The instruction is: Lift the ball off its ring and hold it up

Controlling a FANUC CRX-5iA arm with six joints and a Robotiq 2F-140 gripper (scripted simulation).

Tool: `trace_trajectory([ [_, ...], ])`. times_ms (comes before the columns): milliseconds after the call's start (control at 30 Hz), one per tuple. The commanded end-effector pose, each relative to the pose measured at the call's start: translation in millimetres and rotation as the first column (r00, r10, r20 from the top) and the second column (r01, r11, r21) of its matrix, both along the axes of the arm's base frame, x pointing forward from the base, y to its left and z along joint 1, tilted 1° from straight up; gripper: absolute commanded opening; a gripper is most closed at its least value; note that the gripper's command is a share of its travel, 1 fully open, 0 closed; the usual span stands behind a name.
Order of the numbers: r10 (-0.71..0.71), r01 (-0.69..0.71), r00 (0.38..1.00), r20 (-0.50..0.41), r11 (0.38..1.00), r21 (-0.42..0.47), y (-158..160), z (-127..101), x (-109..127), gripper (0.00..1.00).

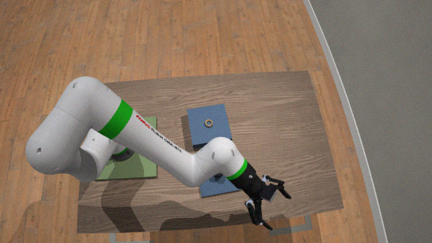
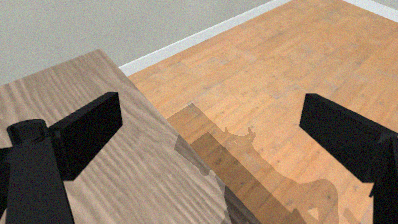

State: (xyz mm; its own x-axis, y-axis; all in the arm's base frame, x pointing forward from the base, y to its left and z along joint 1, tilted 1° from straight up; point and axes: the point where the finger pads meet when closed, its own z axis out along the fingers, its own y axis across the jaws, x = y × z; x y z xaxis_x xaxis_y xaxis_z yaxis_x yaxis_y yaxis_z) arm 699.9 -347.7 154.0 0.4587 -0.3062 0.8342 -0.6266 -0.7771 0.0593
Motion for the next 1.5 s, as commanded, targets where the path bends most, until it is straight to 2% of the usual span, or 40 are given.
trace_trajectory([
  [0,0.000,0.000,1.000,0.002,1.000,-0.001,0,1,0,1.00],
  [633,-0.004,0.004,1.000,0.005,1.000,-0.001,-2,3,1,1.00],
  [733,-0.030,0.030,0.999,0.026,1.000,-0.005,-10,16,3,1.00],
  [900,-0.144,0.145,0.984,0.102,0.989,-0.003,-44,63,1,1.00],
  [933,-0.154,0.155,0.982,0.107,0.988,-0.002,-47,67,0,1.00],
  [1000,-0.218,0.219,0.967,0.136,0.976,0.009,-63,86,-6,1.00],
  [1100,-0.235,0.236,0.962,0.142,0.972,0.013,-67,91,-9,1.00],
  [1200,-0.359,0.354,0.919,0.165,0.933,0.056,-93,114,-32,1.00],
  [1267,-0.383,0.377,0.909,0.165,0.924,0.067,-96,116,-38,1.00],
  [1300,-0.435,0.425,0.886,0.159,0.900,0.093,-103,119,-51,1.00],
  [1467,-0.534,0.516,0.836,0.121,0.843,0.155,-109,115,-81,1.00],
])
